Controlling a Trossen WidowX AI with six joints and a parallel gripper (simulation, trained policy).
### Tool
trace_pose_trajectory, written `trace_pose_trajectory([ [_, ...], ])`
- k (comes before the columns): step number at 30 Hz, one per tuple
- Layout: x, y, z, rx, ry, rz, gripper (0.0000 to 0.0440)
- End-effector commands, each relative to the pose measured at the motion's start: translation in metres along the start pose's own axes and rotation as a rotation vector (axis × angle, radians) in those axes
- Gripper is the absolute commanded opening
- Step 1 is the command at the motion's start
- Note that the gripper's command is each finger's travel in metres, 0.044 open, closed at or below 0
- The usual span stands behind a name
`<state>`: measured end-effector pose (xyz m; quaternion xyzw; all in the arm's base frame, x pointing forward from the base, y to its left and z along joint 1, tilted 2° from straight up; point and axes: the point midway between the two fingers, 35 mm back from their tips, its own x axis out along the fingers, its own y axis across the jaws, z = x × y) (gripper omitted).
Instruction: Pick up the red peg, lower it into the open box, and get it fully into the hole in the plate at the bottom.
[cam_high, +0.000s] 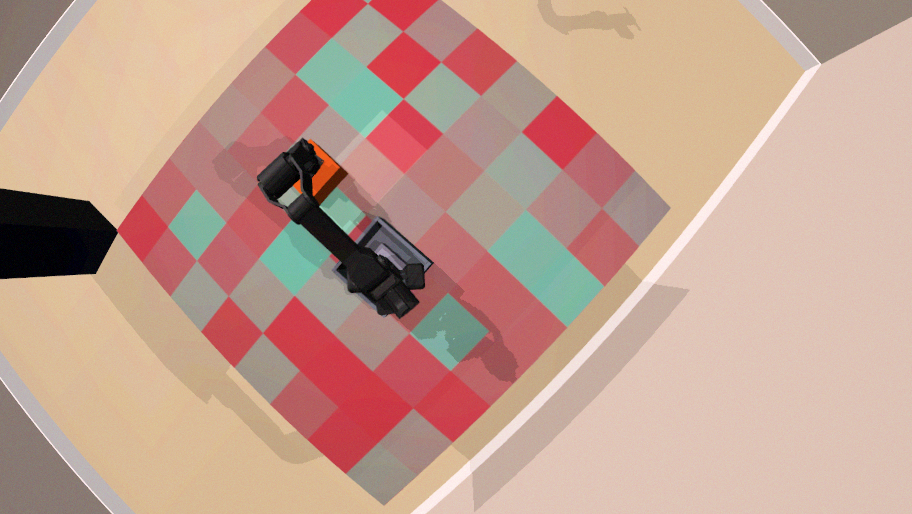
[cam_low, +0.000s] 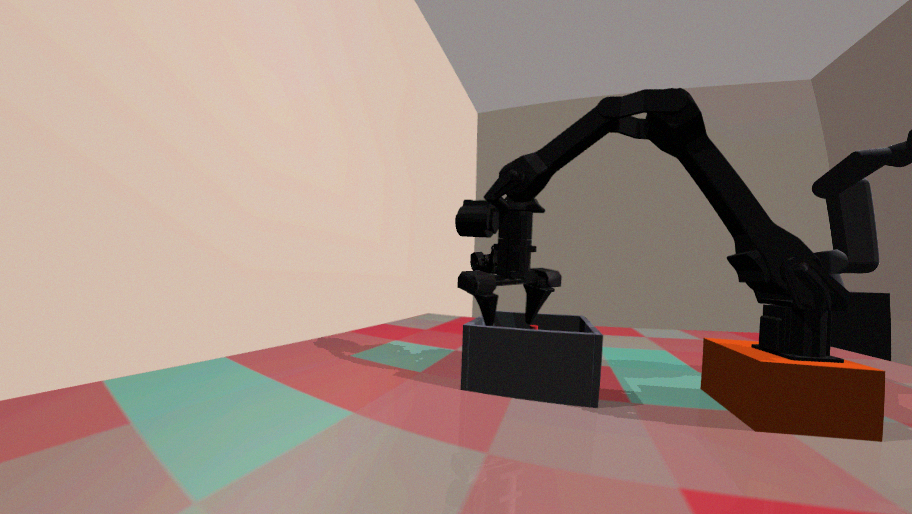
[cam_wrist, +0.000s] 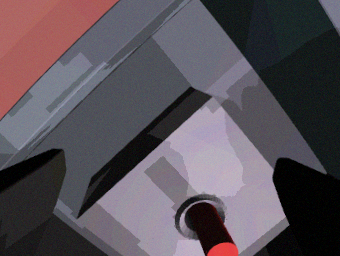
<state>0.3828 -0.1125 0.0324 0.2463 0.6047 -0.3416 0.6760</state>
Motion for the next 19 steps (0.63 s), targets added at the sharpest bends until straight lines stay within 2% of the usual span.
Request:
trace_pose_trajectory([
  [1, -0.009, 0.021, 0.015, -0.003, -0.018, 0.081, 0.0440],
  [8, -0.025, 0.050, 0.035, -0.030, -0.041, 0.183, 0.0440],
  [19, -0.025, 0.051, 0.035, -0.031, -0.042, 0.185, 0.0440],
])
